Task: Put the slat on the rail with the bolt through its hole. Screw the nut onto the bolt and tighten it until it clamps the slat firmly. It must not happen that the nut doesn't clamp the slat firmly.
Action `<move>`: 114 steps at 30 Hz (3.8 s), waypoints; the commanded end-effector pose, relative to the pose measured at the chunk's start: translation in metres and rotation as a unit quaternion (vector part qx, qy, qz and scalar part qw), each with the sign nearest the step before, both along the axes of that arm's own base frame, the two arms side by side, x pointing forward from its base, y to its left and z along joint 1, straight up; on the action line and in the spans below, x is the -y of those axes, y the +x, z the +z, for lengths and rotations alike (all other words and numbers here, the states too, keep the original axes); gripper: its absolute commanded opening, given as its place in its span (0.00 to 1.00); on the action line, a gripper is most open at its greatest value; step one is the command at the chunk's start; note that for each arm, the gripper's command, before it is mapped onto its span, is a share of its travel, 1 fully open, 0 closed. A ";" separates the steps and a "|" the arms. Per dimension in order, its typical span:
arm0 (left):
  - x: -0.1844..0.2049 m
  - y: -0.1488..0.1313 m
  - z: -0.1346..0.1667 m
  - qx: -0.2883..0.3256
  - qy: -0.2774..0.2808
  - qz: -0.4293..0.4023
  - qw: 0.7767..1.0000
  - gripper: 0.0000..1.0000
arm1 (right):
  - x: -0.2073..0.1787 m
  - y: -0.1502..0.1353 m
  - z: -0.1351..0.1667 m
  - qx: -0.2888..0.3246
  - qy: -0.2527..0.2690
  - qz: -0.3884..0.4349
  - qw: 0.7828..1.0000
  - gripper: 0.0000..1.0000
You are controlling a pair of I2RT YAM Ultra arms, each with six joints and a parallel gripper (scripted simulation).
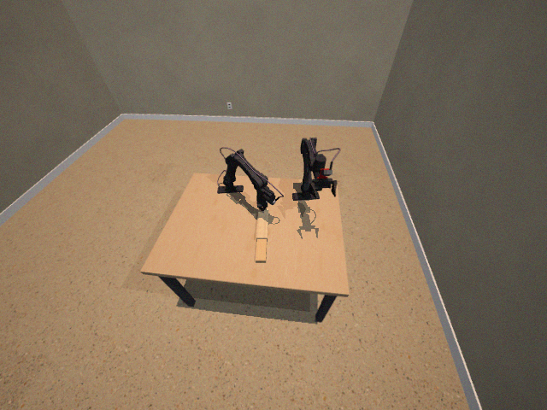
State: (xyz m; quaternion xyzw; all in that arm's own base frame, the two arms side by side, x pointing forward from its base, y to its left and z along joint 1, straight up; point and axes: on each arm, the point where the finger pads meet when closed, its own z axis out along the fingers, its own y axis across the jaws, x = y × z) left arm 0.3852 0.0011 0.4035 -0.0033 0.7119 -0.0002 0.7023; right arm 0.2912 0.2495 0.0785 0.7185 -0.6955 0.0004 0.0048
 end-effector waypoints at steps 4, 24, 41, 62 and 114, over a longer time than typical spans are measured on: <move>0.000 -0.005 0.008 0.013 0.002 -0.002 1.000 1.00 | -0.005 0.003 -0.003 0.008 0.008 0.000 1.000 0.12; 0.000 -0.005 0.008 0.013 0.002 -0.002 1.000 1.00 | -0.005 0.003 -0.016 0.008 0.008 0.000 1.000 0.12; 0.000 -0.005 0.008 0.013 0.002 -0.002 1.000 1.00 | -0.005 0.003 0.003 0.008 0.008 0.000 1.000 0.12; 0.000 -0.005 0.008 0.013 0.002 -0.002 1.000 1.00 | 0.009 0.015 0.018 0.009 0.009 0.000 1.000 0.12; 0.000 -0.005 0.008 0.013 0.002 -0.002 1.000 1.00 | -0.005 -0.001 0.021 0.006 0.007 0.000 1.000 0.12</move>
